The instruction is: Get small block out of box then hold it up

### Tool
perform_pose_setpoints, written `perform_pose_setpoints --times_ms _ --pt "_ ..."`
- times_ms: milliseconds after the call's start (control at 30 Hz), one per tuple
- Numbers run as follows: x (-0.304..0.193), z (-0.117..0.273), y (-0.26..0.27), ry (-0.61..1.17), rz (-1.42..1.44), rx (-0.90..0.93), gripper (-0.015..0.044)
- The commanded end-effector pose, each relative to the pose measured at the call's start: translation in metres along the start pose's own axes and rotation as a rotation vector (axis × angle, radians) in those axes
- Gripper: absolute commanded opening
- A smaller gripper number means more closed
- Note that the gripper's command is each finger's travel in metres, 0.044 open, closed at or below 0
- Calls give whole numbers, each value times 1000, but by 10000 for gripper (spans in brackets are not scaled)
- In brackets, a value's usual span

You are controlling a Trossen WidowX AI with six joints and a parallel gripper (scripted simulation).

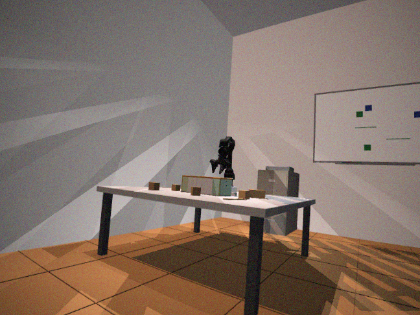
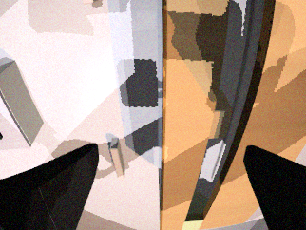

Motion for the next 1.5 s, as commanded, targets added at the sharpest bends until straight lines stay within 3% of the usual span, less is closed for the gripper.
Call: perform_pose_setpoints --times_ms 0,1467 --pt "4 -1 2 1 39 19 400" --pt "23 -60 10 1 39 19 400"
Point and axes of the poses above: the point midway between the two fingers, 35 mm back from their tips, its own z axis back along the fingers, its own y axis across the jaws, x = y × z, the point moved 2 cm from there along z, back along the fingers, and after that the axes turned 6 degrees about -z, right-handed, at the moved point
